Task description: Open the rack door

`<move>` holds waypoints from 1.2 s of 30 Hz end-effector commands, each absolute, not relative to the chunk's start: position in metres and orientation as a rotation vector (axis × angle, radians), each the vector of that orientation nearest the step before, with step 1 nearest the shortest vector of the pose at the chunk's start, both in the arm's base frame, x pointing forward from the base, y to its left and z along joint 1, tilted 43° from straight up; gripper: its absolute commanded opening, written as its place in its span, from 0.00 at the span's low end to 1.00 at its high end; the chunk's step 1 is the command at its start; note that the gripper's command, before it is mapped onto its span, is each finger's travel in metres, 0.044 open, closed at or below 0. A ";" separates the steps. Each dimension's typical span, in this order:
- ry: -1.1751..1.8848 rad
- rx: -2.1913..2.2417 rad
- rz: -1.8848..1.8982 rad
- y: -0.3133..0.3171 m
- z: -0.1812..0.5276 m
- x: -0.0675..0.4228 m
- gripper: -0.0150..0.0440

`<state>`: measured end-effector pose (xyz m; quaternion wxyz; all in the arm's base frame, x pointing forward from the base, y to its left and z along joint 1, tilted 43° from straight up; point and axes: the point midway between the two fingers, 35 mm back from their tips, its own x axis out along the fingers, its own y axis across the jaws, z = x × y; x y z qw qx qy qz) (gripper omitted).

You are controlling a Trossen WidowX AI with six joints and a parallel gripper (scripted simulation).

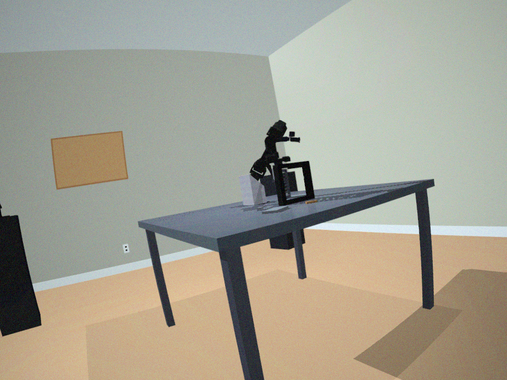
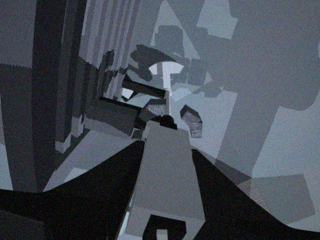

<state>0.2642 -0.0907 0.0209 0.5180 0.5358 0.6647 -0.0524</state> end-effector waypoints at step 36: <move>1.460 0.796 0.347 -0.143 -0.030 0.234 0.28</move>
